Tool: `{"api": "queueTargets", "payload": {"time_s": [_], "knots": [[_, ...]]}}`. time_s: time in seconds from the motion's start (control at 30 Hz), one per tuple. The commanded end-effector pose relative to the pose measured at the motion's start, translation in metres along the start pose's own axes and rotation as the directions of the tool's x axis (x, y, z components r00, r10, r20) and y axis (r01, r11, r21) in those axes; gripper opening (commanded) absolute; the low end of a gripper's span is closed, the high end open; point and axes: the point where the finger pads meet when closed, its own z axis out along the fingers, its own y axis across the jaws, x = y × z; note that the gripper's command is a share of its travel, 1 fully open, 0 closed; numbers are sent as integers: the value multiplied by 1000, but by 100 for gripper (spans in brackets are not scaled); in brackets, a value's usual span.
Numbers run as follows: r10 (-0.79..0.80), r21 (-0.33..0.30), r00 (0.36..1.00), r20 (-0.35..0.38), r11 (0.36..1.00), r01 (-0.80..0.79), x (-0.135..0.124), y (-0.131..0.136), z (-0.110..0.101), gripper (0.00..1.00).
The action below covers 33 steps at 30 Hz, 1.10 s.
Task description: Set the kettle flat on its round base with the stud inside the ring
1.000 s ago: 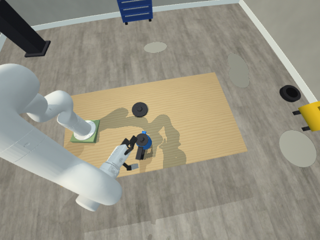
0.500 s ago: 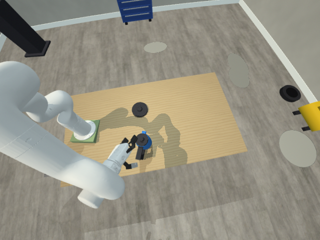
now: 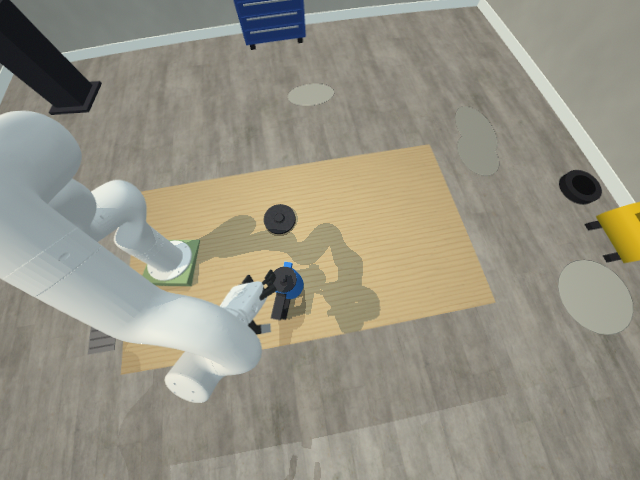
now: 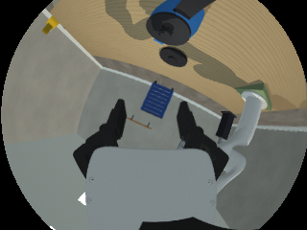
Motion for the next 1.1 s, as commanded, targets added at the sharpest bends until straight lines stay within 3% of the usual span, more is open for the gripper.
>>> {"api": "queueTargets", "payload": {"time_s": [0.0,0.17,0.23,0.5,0.73,0.8,1.07], "knots": [[89,-95,992,-85,991,-97,7,8,8,81],[151,-153,972,-179,972,-179,14,15,12,81],[151,-153,972,-179,972,-179,14,15,12,81],[223,-199,907,-358,931,-307,28,20,14,81],[254,-187,827,-502,902,-390,40,19,11,81],[254,-187,827,-502,902,-390,40,19,11,81],[269,-139,733,-624,885,-444,50,11,5,81]]}}
